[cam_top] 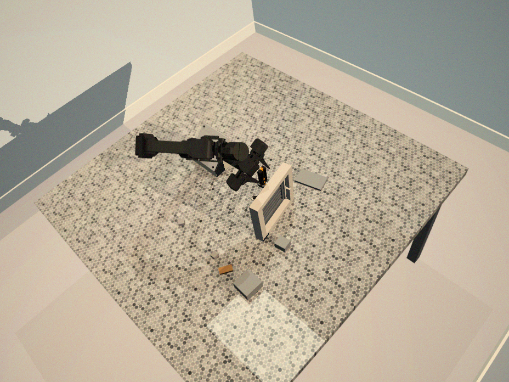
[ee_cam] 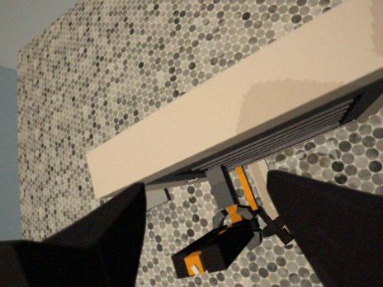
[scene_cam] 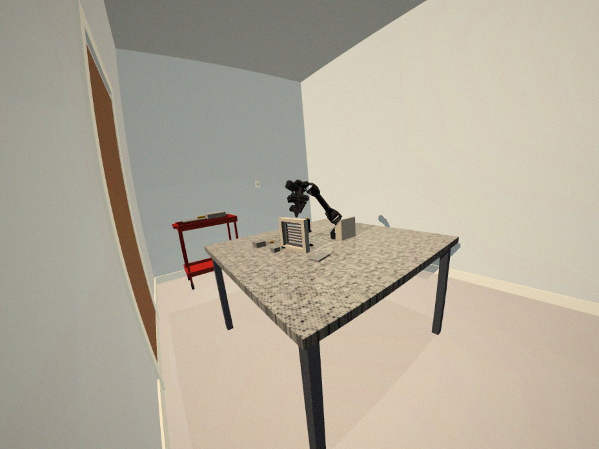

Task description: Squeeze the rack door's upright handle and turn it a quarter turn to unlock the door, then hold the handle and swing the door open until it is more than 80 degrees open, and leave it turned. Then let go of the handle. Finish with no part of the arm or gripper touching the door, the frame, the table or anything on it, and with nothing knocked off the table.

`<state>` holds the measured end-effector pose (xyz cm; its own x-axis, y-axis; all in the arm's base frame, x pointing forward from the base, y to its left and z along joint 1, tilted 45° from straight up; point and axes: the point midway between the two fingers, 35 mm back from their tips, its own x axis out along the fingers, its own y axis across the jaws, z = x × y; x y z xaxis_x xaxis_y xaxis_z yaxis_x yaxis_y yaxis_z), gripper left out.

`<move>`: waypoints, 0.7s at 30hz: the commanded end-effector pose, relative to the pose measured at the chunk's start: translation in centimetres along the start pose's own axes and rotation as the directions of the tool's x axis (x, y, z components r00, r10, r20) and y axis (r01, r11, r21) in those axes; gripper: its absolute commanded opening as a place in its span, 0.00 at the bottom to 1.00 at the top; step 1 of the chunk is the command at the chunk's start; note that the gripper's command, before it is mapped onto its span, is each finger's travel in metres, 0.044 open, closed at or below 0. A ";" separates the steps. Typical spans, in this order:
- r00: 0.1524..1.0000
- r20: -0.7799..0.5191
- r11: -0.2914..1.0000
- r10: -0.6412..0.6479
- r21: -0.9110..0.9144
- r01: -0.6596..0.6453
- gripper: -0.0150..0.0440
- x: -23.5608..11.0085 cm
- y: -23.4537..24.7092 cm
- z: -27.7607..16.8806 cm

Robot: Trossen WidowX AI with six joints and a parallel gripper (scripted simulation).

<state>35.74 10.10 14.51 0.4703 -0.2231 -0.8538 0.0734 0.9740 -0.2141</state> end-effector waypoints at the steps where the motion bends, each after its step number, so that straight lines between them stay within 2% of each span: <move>1: 0.996 -0.064 0.998 -0.061 -0.035 0.059 0.73 0.3 0.8 -0.8; 11: 0.955 -0.182 0.965 -0.235 -0.162 0.207 0.73 0.6 2.2 -2.7; 21: 0.876 -0.221 0.880 -0.428 -0.323 0.349 0.73 0.3 3.2 -3.9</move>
<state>32.98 12.54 11.76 0.2011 -0.5699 -0.7967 -0.0313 0.8092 -0.5867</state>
